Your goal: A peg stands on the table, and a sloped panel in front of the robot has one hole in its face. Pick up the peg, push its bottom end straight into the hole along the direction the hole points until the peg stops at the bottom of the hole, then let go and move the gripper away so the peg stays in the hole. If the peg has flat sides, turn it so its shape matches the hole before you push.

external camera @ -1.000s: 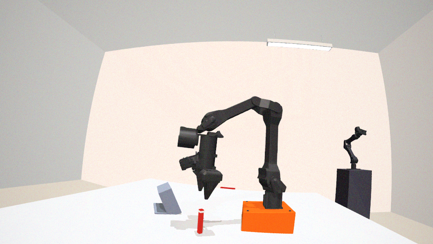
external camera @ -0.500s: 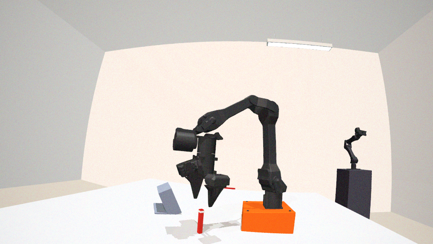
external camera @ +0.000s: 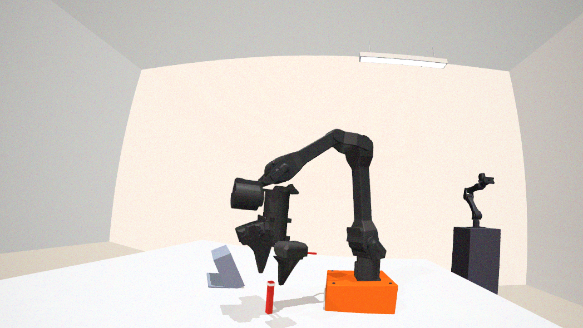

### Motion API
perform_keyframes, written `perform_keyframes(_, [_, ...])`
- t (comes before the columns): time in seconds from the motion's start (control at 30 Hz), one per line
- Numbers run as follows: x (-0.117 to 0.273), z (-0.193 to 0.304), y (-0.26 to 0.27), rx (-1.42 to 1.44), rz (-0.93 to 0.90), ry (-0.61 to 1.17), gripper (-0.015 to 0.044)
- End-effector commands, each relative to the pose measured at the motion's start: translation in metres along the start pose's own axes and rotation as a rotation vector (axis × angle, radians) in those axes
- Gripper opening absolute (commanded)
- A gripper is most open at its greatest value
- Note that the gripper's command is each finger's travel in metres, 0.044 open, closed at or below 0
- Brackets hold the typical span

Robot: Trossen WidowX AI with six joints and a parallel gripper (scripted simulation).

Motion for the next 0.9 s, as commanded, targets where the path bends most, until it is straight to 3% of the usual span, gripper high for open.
perform_keyframes(0.0, [-0.008,0.000,0.001,0.005,-0.007,0.003,0.0440])
perform_keyframes(0.87, [-0.049,0.002,0.002,0.005,-0.007,0.004,0.0440])
Point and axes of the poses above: the point midway between the two fingers, 35 mm back from their tips, its own x axis back along the fingers, its own y axis across the jaws, z = x × y, the point moved 7 cm from there along x, back along the fingers, and after that the axes turned 13 degrees about x, right-handed, at the moved point
